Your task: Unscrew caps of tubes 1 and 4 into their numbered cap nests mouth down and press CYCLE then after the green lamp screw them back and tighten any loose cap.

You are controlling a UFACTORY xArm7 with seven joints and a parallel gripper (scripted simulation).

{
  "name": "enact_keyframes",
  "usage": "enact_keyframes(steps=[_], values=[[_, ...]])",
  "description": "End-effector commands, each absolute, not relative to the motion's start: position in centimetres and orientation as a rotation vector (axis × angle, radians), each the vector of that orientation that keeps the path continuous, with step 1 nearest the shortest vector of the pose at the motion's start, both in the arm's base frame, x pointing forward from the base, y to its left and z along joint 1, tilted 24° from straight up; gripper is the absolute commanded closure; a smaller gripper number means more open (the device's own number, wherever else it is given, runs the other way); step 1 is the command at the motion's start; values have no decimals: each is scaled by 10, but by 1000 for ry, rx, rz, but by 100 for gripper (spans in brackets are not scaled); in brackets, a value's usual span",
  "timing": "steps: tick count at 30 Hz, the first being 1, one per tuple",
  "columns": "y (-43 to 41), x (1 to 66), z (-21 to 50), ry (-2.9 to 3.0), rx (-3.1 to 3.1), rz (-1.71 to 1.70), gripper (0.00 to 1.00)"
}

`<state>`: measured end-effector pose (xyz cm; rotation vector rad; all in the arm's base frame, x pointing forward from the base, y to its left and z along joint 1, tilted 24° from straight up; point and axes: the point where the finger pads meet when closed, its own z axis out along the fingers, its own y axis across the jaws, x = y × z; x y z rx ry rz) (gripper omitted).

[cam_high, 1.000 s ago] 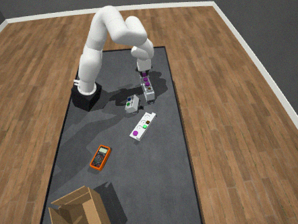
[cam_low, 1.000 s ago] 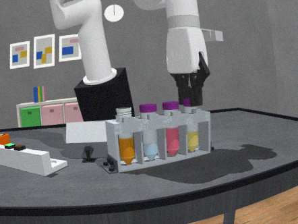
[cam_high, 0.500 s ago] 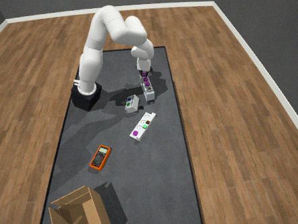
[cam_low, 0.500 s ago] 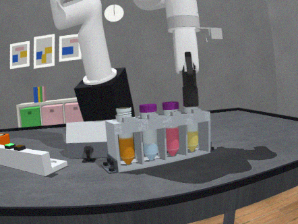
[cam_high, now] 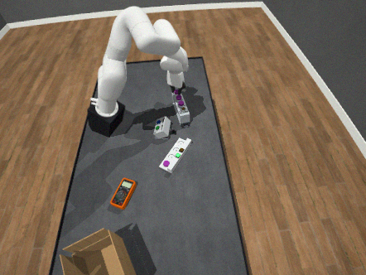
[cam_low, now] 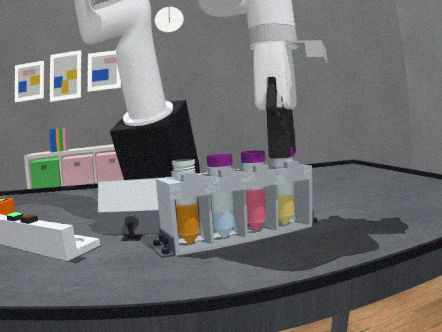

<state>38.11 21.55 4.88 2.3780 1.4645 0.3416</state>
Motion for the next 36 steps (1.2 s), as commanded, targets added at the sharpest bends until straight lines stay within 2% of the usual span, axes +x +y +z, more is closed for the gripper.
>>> enact_keyframes(steps=[1,15,36], values=[[217,384,52,1455,2375,361,54],[218,383,53,1716,2167,299,54],[218,383,53,2363,1357,88,54]])
